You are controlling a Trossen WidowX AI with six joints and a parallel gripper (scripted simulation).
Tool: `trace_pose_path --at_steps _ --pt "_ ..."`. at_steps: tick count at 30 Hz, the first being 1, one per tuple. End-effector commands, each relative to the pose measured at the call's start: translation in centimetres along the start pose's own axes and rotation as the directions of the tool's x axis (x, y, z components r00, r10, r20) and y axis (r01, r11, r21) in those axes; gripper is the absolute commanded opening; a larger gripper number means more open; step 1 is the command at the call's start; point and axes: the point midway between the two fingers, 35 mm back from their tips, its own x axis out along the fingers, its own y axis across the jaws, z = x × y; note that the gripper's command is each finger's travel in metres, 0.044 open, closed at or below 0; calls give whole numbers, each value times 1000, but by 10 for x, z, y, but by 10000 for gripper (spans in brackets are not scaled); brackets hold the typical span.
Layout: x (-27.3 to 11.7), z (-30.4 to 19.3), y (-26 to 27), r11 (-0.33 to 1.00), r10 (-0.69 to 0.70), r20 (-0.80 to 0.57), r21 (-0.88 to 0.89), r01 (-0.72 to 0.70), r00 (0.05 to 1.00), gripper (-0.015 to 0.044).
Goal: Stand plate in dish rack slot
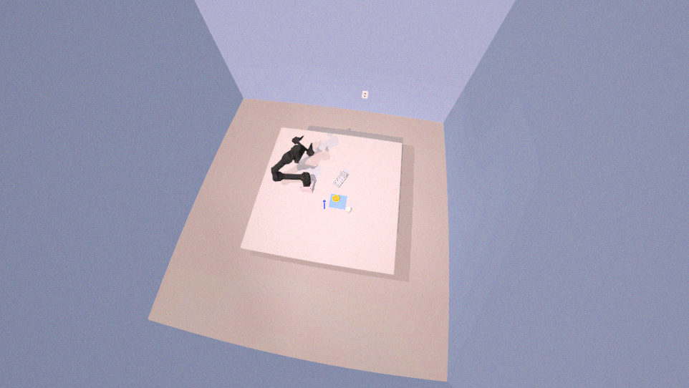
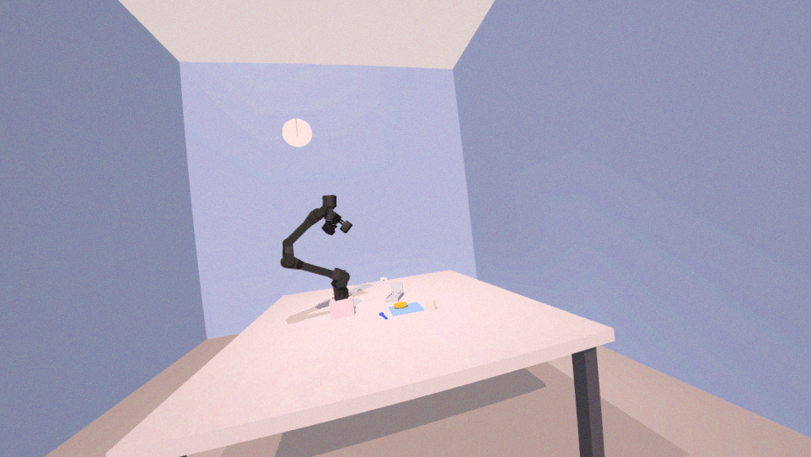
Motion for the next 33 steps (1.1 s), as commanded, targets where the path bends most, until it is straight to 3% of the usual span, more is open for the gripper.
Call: trace_pose_path --at_steps 1,17,33 --pt "0 0 1 1000 2 0 3 -2 1000 400" --pt "21 -34 60 919 189 -26 357 -168 982 400" --pt "24 -62 129 599 430 -22 754 -268 902 400"
